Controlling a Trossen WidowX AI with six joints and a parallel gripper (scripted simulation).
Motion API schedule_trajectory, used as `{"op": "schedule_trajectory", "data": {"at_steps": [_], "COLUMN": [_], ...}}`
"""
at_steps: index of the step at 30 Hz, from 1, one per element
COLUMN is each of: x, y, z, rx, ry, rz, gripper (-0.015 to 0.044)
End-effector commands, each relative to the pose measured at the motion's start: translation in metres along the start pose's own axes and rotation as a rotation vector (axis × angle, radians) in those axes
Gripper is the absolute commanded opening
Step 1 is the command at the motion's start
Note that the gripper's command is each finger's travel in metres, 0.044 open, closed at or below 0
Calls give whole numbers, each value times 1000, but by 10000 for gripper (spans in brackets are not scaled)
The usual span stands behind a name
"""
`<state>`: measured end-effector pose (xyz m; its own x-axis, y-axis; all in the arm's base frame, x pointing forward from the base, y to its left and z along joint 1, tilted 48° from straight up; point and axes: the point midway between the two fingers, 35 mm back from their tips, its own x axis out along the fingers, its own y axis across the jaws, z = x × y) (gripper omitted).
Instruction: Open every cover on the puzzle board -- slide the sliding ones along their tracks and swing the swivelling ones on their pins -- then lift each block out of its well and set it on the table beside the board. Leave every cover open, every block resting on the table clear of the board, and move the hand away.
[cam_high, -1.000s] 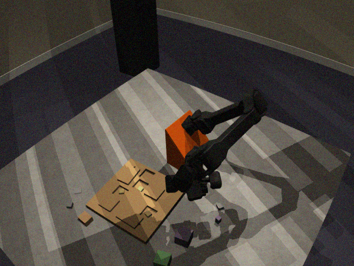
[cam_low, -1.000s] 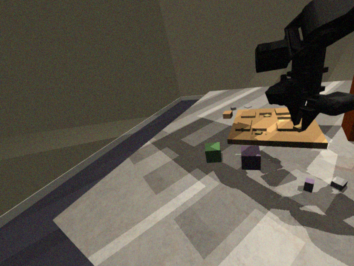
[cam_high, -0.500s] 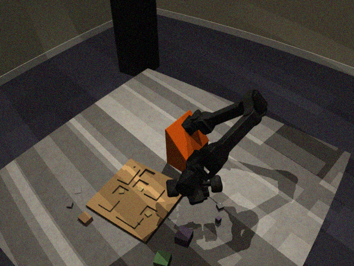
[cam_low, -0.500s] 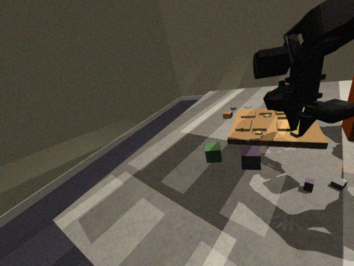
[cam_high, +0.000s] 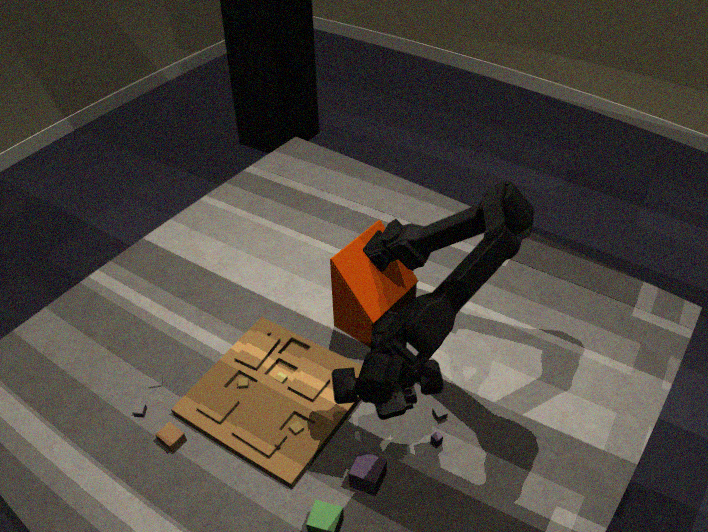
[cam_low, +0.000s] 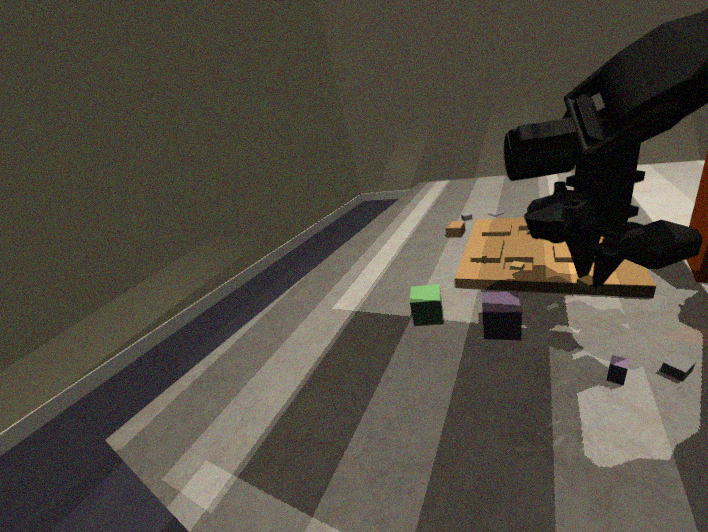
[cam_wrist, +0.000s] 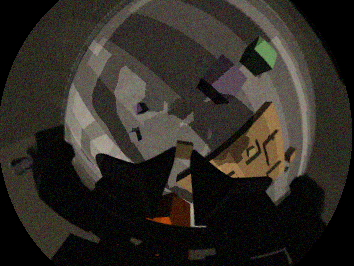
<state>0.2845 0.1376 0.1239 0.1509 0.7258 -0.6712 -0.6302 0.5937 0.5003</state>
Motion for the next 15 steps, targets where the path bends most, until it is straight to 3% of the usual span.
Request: {"op": "schedule_trajectory", "data": {"at_steps": [1, 15], "x": [11, 34], "y": [-2, 0], "z": [-5, -5], "rx": [13, 14], "ry": [15, 13], "rz": [3, 4], "gripper": [80, 80]}}
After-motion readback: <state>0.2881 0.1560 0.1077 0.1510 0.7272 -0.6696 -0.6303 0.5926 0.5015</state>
